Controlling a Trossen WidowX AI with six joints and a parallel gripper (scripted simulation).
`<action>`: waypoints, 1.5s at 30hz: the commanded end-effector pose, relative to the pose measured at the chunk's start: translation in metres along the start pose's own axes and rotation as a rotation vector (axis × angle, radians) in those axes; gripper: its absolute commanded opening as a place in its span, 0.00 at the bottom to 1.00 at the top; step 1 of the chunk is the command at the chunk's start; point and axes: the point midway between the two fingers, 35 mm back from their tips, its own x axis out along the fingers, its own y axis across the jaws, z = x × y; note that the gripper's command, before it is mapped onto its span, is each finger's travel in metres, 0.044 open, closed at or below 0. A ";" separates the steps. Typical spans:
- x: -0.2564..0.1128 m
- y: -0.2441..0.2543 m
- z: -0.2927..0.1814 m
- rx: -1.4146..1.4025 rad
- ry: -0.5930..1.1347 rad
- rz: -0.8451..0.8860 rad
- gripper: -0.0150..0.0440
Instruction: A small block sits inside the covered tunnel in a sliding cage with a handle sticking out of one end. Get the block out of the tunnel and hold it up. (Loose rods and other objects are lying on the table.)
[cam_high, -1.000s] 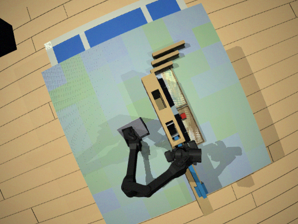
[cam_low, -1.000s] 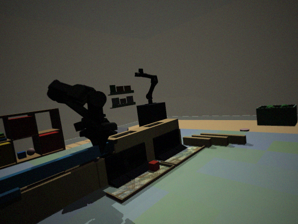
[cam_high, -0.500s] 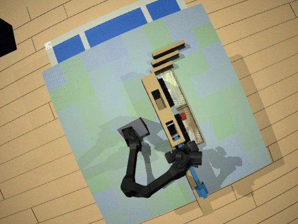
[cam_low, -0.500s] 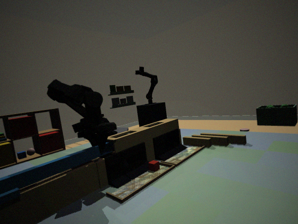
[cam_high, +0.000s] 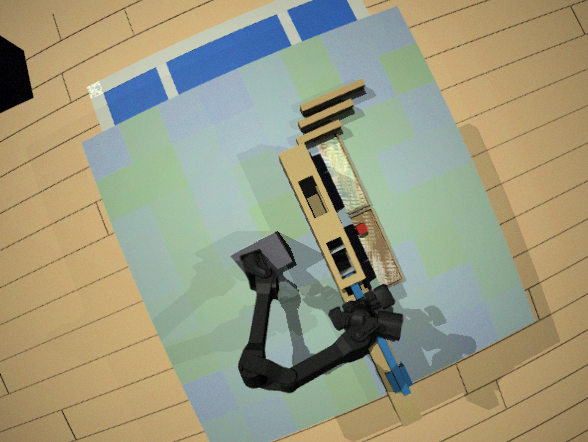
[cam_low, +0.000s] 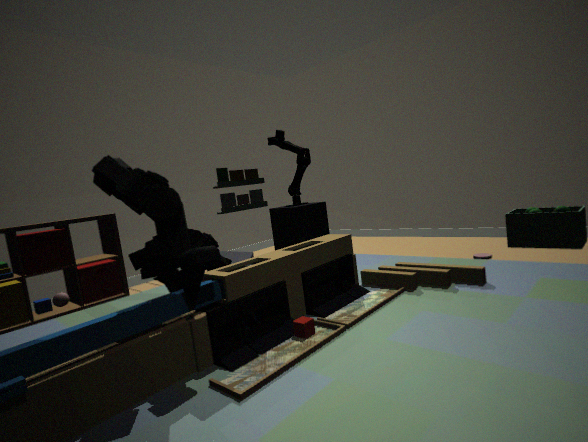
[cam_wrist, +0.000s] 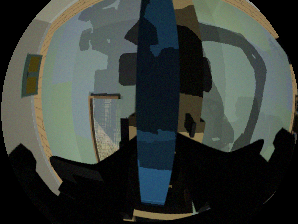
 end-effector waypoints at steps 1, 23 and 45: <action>0.002 -0.004 0.034 0.067 -0.089 -0.025 0.25; 0.002 -0.004 0.034 0.067 -0.089 -0.025 0.25; -0.030 0.007 0.009 0.058 -0.069 -0.025 0.97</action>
